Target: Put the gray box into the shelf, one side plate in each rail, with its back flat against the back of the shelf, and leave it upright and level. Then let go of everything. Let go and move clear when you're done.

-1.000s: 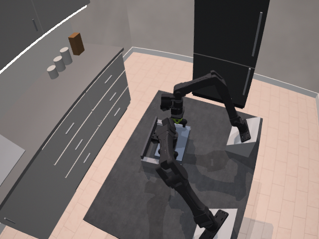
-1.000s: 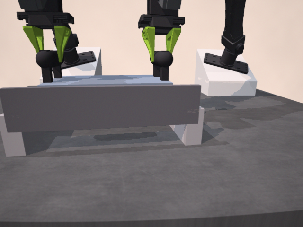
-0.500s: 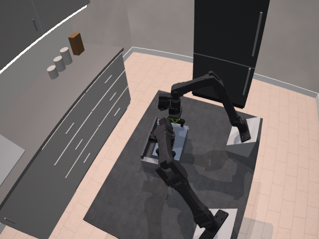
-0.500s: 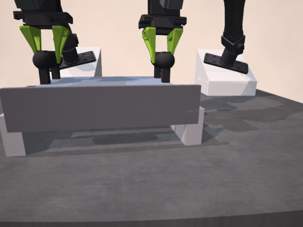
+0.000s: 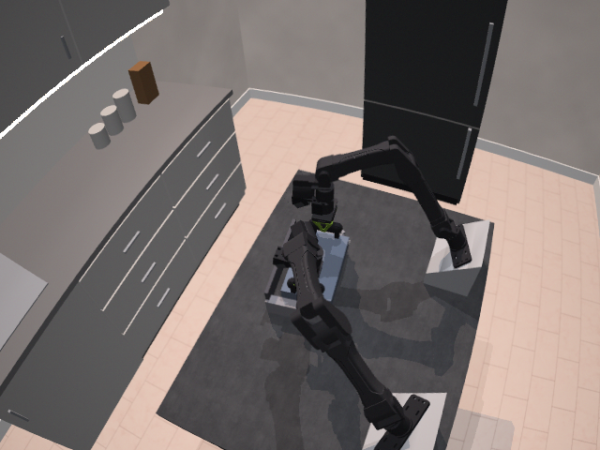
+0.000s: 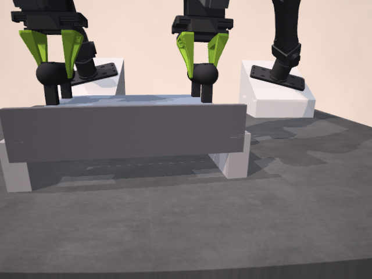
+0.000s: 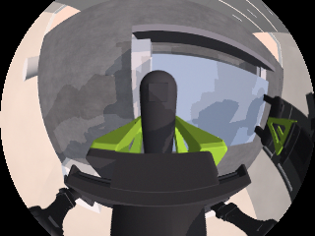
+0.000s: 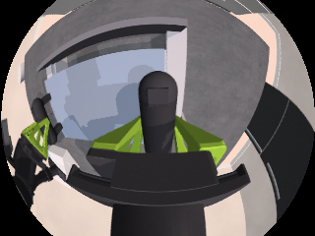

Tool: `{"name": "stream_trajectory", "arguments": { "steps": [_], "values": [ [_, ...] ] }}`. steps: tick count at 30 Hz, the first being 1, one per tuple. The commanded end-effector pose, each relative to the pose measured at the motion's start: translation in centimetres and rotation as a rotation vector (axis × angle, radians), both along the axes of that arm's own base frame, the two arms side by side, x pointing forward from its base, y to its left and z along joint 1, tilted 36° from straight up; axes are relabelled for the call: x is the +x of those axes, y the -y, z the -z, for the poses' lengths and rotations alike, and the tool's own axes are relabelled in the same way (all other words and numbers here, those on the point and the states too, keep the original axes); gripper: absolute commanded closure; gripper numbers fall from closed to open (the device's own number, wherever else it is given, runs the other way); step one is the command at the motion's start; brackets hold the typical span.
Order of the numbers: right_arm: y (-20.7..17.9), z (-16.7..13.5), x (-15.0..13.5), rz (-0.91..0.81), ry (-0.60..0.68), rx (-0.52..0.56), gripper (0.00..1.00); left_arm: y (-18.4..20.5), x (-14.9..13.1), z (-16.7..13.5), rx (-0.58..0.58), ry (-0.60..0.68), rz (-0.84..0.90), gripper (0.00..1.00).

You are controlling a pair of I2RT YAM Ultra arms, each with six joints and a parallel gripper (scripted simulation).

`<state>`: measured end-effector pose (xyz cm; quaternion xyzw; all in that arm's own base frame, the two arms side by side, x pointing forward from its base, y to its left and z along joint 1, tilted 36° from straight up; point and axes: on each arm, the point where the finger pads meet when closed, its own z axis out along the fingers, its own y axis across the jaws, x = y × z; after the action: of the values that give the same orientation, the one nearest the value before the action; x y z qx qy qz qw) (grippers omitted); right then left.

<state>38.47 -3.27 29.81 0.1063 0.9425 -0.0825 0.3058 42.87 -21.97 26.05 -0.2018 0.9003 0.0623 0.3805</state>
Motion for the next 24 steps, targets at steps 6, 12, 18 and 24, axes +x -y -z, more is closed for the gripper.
{"name": "stream_trajectory", "arguments": {
  "steps": [6, 12, 18, 24],
  "values": [
    [-0.1, -4.5, 0.1, -0.018, 0.102, -0.019, 0.84, 1.1, -0.2, -5.5, -0.067, 0.105, 0.042, 0.84],
    [-0.6, -4.1, 1.0, -0.037, 0.079, -0.005, 0.84, 0.9, 0.2, -5.1, -0.058, 0.075, 0.053, 0.84],
    [-0.5, -5.1, 0.4, -0.03, 0.1, -0.015, 0.84, 0.7, -0.1, -6.5, -0.07, 0.111, 0.047, 0.84],
    [-0.6, -4.8, 1.2, -0.035, 0.097, -0.008, 0.84, 0.8, 0.3, -6.1, -0.064, 0.104, 0.044, 0.84]
  ]
}}
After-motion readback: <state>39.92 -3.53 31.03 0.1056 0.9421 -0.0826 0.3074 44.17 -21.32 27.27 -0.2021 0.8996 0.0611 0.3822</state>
